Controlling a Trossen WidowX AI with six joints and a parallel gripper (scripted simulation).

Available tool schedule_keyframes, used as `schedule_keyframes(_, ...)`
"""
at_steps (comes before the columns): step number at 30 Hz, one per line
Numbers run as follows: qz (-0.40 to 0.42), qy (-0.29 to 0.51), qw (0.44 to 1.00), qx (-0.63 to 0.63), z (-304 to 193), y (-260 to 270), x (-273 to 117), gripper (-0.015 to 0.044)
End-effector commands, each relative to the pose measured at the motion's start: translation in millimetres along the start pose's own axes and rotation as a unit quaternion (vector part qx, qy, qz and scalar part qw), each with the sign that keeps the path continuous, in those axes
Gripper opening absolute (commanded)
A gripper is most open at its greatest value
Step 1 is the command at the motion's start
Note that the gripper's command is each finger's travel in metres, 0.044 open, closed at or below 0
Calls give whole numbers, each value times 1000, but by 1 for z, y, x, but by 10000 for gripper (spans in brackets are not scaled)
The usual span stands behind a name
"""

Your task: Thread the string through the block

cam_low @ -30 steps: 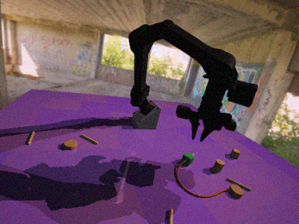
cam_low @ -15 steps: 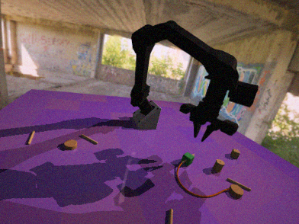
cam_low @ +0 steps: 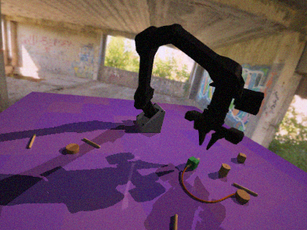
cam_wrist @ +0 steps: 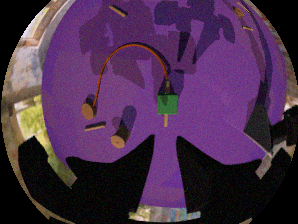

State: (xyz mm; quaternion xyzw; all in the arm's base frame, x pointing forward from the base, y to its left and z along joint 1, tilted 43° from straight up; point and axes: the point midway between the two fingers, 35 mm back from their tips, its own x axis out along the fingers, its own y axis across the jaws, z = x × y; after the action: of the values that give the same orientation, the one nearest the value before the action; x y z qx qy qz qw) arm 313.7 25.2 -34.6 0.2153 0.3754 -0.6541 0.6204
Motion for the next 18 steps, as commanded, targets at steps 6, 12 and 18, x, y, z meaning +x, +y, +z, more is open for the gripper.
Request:
schedule_keyframes(6, -1, -2, 1000, -5, 0, -1, 16, 121)
schedule_keyframes(12, -1, -3, 1000, -4, 0, 0, 26, 121)
schedule_keyframes(18, -1, -3, 1000, -4, 0, -1, 36, 121)
